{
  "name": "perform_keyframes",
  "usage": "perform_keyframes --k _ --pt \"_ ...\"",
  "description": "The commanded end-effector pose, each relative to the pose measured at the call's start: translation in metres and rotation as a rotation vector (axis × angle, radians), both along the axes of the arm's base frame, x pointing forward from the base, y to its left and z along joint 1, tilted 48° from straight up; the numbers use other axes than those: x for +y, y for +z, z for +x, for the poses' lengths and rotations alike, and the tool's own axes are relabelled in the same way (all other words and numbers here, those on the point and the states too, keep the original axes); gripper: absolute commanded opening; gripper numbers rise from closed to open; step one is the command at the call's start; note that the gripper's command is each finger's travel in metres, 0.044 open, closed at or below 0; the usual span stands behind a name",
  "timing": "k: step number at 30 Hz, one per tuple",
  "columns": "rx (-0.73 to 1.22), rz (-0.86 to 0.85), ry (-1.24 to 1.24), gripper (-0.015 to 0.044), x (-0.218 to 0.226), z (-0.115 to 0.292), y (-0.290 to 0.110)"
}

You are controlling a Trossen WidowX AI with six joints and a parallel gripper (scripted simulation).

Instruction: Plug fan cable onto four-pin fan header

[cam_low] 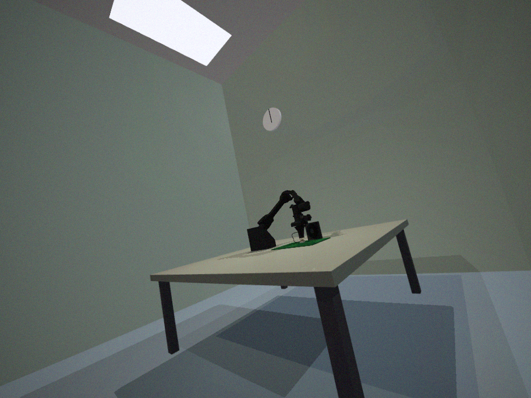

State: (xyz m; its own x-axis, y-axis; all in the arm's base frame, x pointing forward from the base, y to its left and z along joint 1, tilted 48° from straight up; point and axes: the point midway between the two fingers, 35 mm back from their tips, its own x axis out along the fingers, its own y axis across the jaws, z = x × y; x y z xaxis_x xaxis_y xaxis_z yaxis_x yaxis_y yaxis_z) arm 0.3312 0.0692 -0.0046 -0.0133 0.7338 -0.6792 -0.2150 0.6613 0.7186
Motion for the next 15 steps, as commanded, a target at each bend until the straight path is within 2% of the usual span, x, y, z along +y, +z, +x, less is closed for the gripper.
perform_keyframes --k 1,15 --pt "0.01 0.006 -0.004 0.0 0.0018 -0.0015 -0.0015" --pt "0.022 0.006 -0.016 0.0 0.0013 -0.0042 -0.002"
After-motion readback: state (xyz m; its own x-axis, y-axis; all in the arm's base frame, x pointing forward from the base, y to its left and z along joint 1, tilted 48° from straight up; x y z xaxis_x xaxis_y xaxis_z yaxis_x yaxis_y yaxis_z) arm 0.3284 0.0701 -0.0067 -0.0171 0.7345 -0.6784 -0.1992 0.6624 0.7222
